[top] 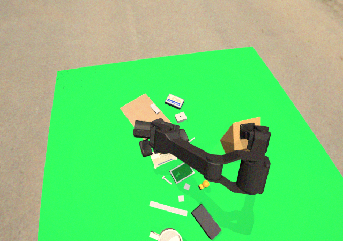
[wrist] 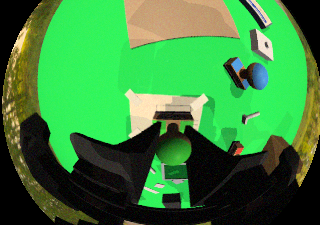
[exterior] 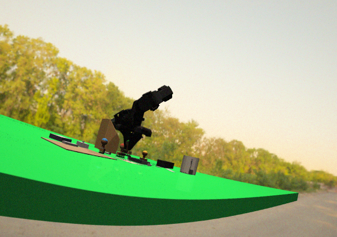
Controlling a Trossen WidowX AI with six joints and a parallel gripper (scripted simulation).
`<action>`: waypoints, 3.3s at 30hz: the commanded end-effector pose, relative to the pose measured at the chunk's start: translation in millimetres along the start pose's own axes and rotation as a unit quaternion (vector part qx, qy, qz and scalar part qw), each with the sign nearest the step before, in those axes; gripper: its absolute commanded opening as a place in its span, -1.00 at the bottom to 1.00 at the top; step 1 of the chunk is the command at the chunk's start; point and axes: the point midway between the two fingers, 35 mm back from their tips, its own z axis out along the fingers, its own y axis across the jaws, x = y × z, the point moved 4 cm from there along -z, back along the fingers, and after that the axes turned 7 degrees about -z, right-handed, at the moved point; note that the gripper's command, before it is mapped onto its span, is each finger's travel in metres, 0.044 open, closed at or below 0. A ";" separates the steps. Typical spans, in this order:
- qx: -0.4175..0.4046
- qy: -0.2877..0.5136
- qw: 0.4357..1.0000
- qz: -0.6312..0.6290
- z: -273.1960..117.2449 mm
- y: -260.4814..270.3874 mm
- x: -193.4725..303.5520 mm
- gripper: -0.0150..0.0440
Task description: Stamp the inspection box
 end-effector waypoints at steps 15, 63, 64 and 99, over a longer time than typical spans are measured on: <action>0.002 0.002 1.000 0.000 13.7 -1.3 2.4 -0.49; 0.002 0.002 1.000 0.000 22.1 -1.6 2.9 -0.49; 0.002 0.002 1.000 0.000 22.1 -1.6 2.9 -0.49; 0.002 0.002 1.000 0.000 24.1 -1.6 3.0 -0.49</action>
